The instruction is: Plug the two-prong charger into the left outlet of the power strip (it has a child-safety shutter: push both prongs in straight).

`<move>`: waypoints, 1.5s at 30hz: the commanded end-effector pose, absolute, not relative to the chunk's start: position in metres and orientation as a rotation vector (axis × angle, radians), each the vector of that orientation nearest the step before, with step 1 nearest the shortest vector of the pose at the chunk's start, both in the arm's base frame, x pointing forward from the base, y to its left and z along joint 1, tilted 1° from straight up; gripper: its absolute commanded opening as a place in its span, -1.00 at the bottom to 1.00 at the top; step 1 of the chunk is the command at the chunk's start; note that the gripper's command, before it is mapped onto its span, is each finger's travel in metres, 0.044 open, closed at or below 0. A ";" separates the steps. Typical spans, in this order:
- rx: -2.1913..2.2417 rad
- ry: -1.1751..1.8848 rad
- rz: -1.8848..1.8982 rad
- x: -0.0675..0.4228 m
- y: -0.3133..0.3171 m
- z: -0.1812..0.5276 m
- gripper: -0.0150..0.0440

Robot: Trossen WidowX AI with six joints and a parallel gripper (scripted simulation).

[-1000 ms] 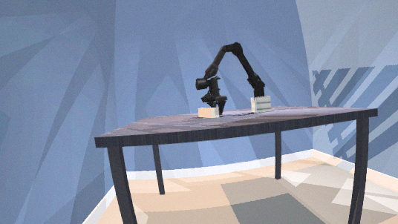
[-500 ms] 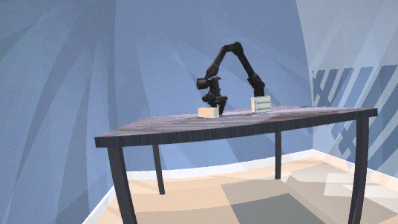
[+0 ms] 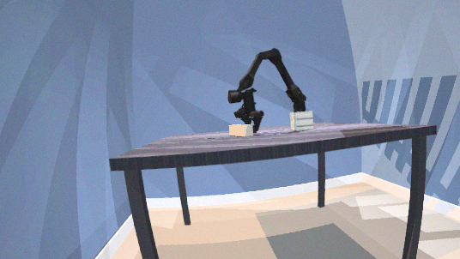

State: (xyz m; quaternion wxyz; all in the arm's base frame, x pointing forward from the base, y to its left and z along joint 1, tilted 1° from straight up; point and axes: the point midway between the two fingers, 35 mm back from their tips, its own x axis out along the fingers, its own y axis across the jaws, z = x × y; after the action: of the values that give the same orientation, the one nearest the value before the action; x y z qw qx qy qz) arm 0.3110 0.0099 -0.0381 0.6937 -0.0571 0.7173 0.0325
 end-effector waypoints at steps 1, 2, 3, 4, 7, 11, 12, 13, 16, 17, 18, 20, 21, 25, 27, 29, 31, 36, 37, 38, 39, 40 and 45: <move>-0.129 1.607 0.079 0.305 0.010 -0.039 1.00; -0.129 1.607 0.079 0.304 0.009 -0.039 1.00; -0.129 1.607 0.079 0.303 0.009 -0.039 1.00; -0.129 1.607 0.079 0.302 0.009 -0.039 1.00; -0.129 1.608 0.079 0.299 0.009 -0.039 1.00; -0.129 1.608 0.079 0.294 0.008 -0.039 1.00; -0.129 1.608 0.079 0.293 0.008 -0.039 1.00; -0.129 1.608 0.079 0.292 0.008 -0.039 1.00; -0.129 1.609 0.079 0.289 0.007 -0.039 1.00; -0.129 1.609 0.079 0.288 0.007 -0.039 1.00; -0.129 1.609 0.079 0.286 0.007 -0.039 1.00; -0.129 1.609 0.079 0.284 0.006 -0.039 1.00; -0.129 1.609 0.079 0.283 0.006 -0.039 1.00; -0.129 1.609 0.079 0.279 0.006 -0.039 1.00; -0.129 1.610 0.079 0.276 0.005 -0.040 1.00; -0.129 1.610 0.079 0.274 0.005 -0.040 1.00; -0.130 1.610 0.079 0.272 0.005 -0.040 1.00; -0.130 1.610 0.079 0.266 0.004 -0.040 1.00; -0.130 1.611 0.079 0.265 0.004 -0.040 1.00; -0.130 1.611 0.079 0.264 0.004 -0.040 1.00; -0.130 1.611 0.079 0.263 0.003 -0.040 1.00; -0.130 1.611 0.079 0.261 0.003 -0.040 1.00; -0.130 1.611 0.079 0.256 0.003 -0.041 1.00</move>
State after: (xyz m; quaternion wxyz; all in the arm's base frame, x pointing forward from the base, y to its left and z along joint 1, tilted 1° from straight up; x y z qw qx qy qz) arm 0.2614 0.0029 -0.0393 0.6920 -0.0565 0.7190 0.0324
